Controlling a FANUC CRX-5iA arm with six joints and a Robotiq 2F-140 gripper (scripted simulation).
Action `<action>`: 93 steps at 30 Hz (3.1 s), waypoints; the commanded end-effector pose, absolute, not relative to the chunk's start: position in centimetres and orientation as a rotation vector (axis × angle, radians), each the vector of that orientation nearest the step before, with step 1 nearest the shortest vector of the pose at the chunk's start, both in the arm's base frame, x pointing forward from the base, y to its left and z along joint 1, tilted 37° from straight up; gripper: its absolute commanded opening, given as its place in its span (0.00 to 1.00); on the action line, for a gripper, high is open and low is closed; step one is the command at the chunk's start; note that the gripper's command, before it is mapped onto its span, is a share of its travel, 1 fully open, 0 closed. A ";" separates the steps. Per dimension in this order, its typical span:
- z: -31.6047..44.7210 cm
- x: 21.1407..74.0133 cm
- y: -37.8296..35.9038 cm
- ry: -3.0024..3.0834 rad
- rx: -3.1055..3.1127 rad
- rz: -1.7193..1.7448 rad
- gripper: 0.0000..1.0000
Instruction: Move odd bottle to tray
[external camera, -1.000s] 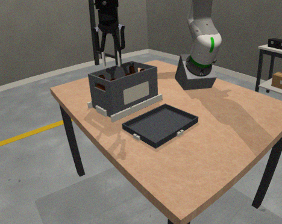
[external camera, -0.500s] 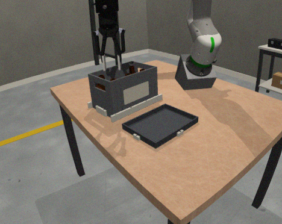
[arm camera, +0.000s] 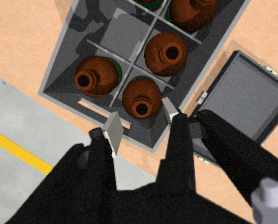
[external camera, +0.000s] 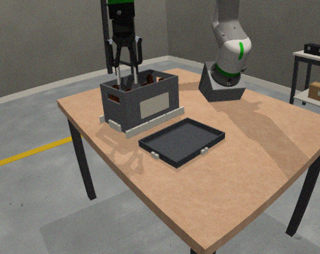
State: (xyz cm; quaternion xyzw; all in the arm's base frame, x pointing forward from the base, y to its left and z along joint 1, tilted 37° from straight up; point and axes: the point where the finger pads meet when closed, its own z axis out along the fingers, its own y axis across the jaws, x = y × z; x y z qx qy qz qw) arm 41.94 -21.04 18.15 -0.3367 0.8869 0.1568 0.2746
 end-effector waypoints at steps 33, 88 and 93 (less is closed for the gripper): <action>17.6 42.2 -20.8 2.385 -0.905 0.420 0.44; 16.4 42.8 -20.0 2.385 -0.905 0.420 0.44; 15.9 43.1 -19.8 2.385 -0.905 0.420 0.44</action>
